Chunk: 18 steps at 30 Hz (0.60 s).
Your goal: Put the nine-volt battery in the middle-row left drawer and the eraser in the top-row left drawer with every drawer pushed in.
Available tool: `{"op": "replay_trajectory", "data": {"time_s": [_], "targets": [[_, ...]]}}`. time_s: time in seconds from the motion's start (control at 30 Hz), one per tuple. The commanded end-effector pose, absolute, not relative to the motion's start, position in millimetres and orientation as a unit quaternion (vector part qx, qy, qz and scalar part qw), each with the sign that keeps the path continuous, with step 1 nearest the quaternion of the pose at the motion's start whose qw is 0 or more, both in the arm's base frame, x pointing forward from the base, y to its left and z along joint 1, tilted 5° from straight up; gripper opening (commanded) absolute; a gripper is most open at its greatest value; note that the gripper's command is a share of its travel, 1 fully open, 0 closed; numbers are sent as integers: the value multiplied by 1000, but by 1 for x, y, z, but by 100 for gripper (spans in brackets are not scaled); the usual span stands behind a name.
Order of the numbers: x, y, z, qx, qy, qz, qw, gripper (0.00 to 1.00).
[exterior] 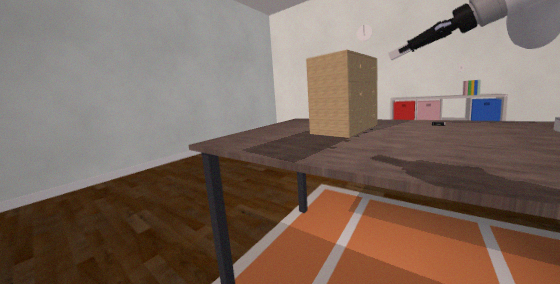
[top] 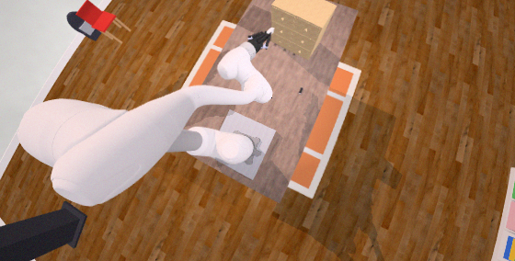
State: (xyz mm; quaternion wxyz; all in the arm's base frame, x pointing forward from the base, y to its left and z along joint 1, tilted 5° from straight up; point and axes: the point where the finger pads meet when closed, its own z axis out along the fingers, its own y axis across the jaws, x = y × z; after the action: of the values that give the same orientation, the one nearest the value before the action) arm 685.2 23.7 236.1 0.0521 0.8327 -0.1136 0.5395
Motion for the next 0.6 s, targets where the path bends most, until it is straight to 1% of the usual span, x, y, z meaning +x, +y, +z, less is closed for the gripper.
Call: {"op": "replay_trajectory", "data": {"time_s": [0.0,0.57], "targets": [[685,24,237,834,-114,537,52,0],[679,25,243,855,-116,504,48,0]]}}
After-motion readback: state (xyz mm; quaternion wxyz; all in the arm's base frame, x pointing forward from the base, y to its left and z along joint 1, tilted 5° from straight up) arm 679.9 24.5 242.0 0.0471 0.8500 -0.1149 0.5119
